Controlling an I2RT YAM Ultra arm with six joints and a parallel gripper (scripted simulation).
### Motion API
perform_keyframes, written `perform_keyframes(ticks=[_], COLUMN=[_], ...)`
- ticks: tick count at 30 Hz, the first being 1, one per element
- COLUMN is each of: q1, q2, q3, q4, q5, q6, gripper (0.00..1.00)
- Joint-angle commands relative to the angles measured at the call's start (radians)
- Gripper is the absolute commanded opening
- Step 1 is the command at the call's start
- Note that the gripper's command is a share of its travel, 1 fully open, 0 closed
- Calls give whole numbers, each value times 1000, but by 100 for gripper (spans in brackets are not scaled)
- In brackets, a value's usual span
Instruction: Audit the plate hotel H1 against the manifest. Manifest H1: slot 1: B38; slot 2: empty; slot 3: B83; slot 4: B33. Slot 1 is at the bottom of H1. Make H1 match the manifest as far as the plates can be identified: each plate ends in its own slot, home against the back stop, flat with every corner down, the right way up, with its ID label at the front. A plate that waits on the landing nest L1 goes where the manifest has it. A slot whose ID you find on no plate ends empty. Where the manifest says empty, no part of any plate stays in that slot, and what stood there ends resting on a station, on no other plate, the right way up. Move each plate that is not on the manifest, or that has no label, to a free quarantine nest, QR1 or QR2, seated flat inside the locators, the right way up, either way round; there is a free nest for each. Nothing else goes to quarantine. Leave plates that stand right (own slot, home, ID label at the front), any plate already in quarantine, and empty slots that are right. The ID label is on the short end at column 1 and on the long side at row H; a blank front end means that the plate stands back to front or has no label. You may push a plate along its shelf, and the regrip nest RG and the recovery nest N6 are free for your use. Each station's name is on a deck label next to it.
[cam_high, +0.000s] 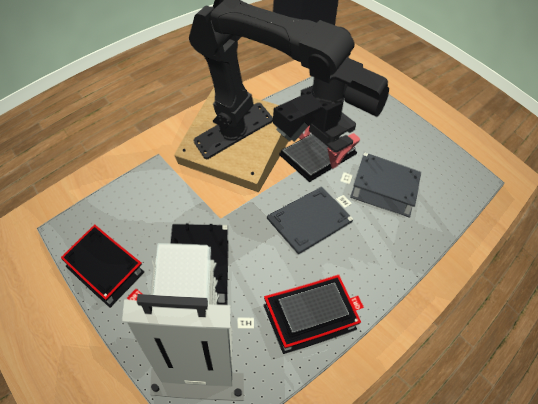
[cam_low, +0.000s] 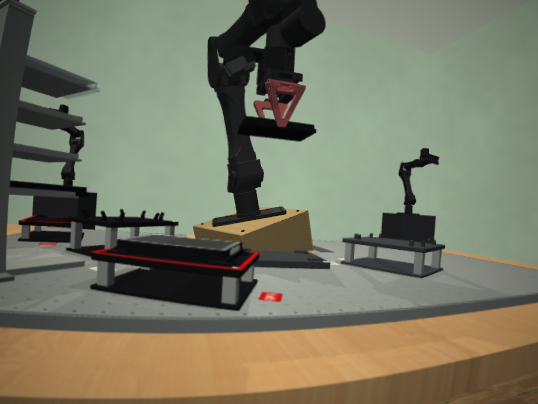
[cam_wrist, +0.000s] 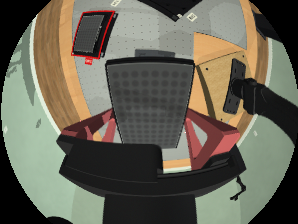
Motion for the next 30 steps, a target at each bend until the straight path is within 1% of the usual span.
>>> perform_keyframes(ticks=[1,6,7,9,24,26,30], q1=[-30,-93,-105,-105,-295,-295,-346], q2=[-9,-10,-10,-10,-23,-23,-20], q3=[17,35,40,40,80,80,98], q4=[-5,-5,-5,-5,-5,-5,-5], q5=[-1,-5,-6,-6,-28,-28,-35], q6=[-136,-279,-292,-292,-732,-732,-784], gripper=[86,86,86,86,86,86,86])
